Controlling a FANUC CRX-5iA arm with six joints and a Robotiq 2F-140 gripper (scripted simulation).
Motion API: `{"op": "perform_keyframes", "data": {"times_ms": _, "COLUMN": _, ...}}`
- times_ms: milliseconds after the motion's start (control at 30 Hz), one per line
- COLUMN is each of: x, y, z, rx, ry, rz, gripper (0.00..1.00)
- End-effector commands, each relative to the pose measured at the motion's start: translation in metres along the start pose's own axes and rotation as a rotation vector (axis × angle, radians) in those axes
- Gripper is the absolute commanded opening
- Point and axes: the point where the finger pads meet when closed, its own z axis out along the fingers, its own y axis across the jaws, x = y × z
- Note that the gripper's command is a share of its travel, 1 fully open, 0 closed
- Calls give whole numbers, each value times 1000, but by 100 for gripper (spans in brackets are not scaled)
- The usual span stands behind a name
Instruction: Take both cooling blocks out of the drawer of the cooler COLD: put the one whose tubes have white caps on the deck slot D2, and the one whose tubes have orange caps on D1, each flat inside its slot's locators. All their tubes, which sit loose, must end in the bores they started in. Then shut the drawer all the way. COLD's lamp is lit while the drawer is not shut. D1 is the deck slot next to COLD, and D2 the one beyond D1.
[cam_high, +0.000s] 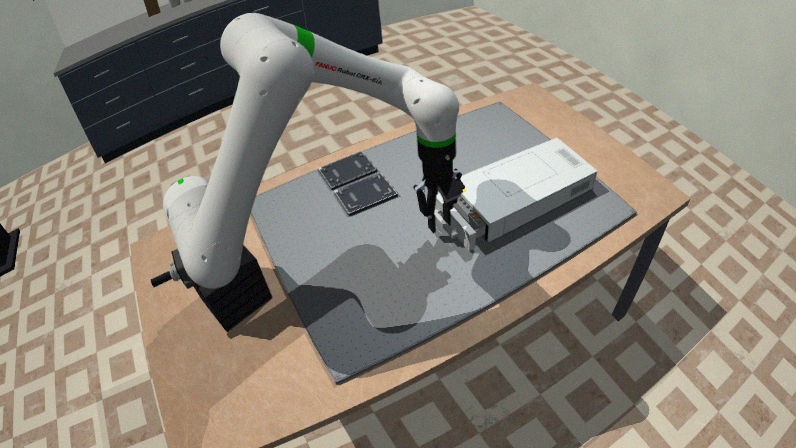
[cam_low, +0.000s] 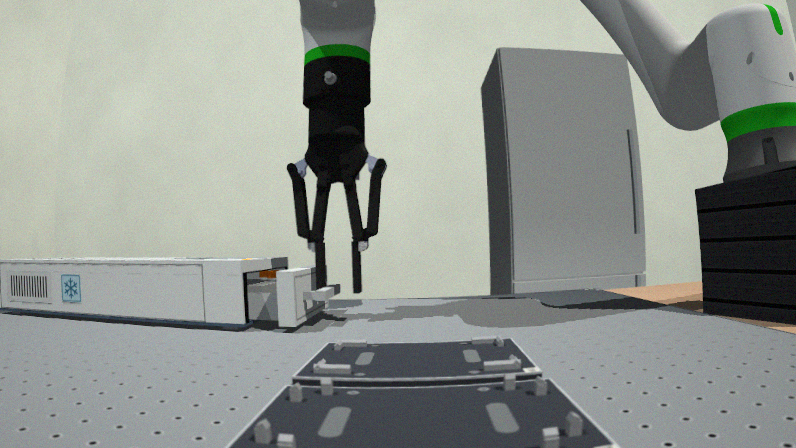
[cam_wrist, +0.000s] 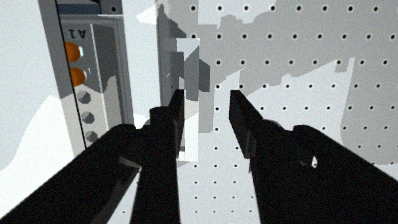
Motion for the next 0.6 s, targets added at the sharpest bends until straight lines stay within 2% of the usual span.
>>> {"op": "perform_keyframes", "data": {"times_ms": 0, "x": 0, "y": 3, "z": -1, "rx": 2, "ry": 0, "rz": 0, "gripper": 34}}
{"op": "perform_keyframes", "data": {"times_ms": 567, "x": 0, "y": 22, "z": -1, "rx": 2, "ry": 0, "rz": 0, "gripper": 34}}
